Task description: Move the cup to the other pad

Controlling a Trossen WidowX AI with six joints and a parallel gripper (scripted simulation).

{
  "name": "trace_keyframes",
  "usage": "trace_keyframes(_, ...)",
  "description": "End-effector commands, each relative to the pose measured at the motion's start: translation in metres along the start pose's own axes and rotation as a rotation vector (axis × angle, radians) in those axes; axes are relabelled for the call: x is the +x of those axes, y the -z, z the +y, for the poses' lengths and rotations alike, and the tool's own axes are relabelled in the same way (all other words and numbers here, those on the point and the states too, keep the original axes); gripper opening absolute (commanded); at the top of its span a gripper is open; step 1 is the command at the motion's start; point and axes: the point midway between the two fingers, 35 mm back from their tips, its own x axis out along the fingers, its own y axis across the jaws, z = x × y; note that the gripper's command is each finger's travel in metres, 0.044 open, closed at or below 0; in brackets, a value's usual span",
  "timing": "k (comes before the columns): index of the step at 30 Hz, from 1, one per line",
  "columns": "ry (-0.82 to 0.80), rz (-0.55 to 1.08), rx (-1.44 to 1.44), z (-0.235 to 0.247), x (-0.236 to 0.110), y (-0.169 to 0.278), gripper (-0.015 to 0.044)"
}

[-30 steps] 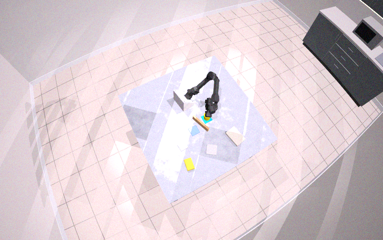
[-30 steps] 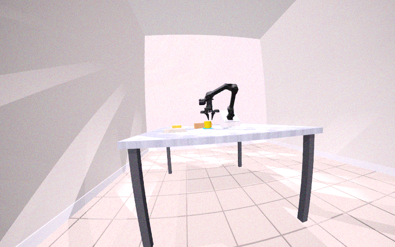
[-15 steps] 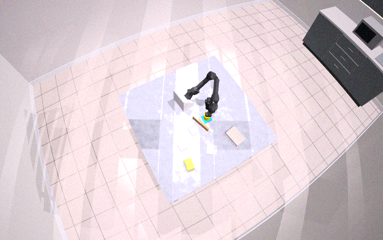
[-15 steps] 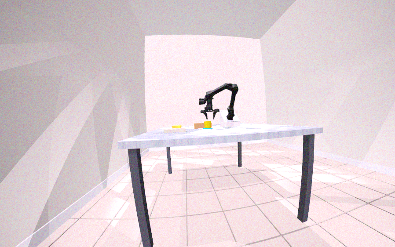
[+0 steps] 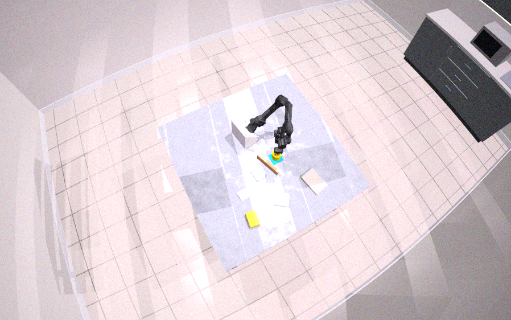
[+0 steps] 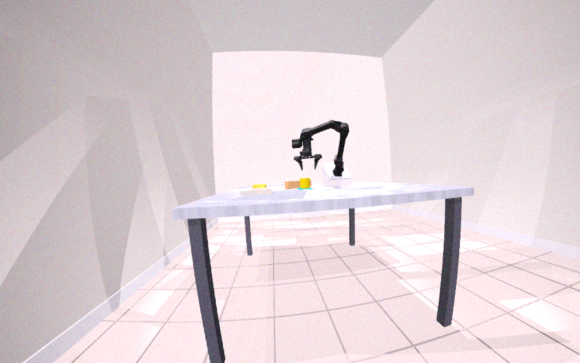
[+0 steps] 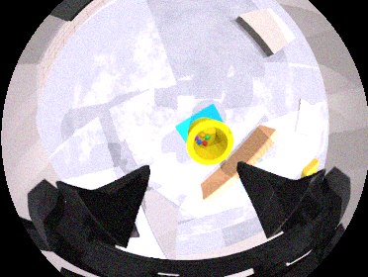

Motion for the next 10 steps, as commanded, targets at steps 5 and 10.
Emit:
trace_keyframes(5, 0.005, 0.001, -0.009, 0.0005, -0.0255, 0.0003, 0.044)
trace_keyframes(10, 0.003, -0.002, -0.002, 0.0006, -0.0211, 0.0006, 0.044)
